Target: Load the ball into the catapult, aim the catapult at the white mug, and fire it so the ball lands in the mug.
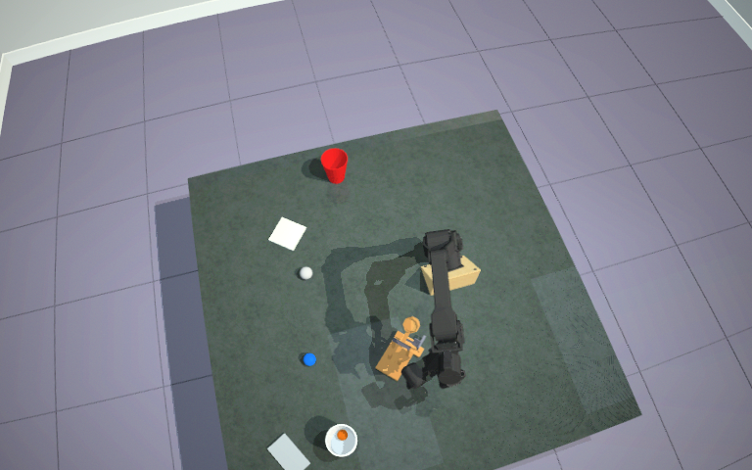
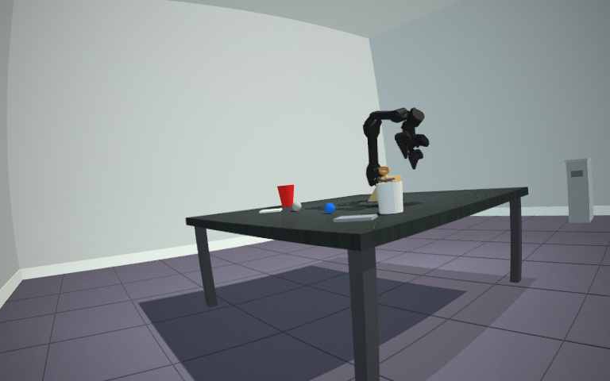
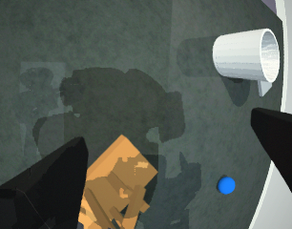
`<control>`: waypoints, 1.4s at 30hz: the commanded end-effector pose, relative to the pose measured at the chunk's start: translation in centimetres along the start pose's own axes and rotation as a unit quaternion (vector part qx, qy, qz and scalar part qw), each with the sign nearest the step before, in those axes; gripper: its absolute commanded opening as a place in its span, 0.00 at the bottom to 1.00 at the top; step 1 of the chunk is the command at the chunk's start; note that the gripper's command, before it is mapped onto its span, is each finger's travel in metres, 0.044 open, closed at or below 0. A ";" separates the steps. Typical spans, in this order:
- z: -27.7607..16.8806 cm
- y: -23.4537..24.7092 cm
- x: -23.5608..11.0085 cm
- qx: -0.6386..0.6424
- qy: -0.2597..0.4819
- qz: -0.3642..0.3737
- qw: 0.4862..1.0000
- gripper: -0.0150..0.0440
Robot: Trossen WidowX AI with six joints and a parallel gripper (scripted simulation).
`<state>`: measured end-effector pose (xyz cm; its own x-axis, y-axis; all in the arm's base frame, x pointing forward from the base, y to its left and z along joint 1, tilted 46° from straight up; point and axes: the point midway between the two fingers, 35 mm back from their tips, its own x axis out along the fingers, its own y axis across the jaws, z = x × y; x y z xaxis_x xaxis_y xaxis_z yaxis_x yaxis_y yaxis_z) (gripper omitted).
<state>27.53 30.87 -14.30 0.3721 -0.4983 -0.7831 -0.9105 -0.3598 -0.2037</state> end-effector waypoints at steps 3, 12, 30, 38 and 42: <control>0.2 -3.0 0.1 0.081 -0.036 -0.009 0.996 1.00; -0.3 -8.7 0.4 0.219 -0.095 -0.025 0.971 1.00; -4.8 -20.4 0.6 0.470 -0.203 -0.063 0.857 1.00; -5.1 -20.8 0.6 0.478 -0.206 -0.065 0.851 1.00; -5.1 -20.8 0.6 0.478 -0.206 -0.065 0.851 1.00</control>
<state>47.63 33.87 -7.58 0.5638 -0.1192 -0.8172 -0.6714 0.5102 -0.5376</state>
